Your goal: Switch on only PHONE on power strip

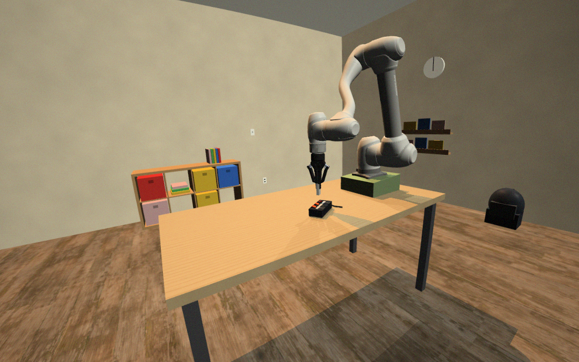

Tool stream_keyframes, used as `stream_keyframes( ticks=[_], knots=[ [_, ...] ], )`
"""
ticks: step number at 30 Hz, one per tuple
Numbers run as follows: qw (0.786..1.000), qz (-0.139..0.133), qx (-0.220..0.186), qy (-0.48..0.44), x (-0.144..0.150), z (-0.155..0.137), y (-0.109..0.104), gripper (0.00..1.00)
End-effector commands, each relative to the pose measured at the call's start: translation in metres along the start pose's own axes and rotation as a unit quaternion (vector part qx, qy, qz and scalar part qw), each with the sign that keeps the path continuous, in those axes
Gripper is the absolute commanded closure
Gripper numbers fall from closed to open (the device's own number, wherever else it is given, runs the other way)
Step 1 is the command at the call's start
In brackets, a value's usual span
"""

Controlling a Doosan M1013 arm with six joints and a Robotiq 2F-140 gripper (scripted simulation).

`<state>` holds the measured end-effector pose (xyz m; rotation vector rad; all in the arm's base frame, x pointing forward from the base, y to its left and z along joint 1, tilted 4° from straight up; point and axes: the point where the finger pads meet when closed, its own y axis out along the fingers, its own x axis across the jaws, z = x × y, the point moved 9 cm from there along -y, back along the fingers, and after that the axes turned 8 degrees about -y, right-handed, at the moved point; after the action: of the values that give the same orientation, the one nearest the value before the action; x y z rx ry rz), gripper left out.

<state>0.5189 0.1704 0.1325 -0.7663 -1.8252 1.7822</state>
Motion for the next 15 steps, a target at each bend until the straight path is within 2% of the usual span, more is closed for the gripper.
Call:
stream_keyframes(
  ticks=[1,9,13,14,15],
  knots=[
    [1.000,0.000,0.000,0.000,0.000,0.000,0.000,1.00],
    [1.000,0.000,0.000,0.000,-0.001,-0.007,-0.001,1.00],
    [1.000,0.000,0.000,0.000,-0.011,-0.072,-0.011,1.00],
    [1.000,0.000,0.000,0.000,-0.011,-0.072,-0.011,1.00],
    [1.000,0.000,0.000,0.000,-0.012,-0.084,-0.013,1.00]
  ],
)
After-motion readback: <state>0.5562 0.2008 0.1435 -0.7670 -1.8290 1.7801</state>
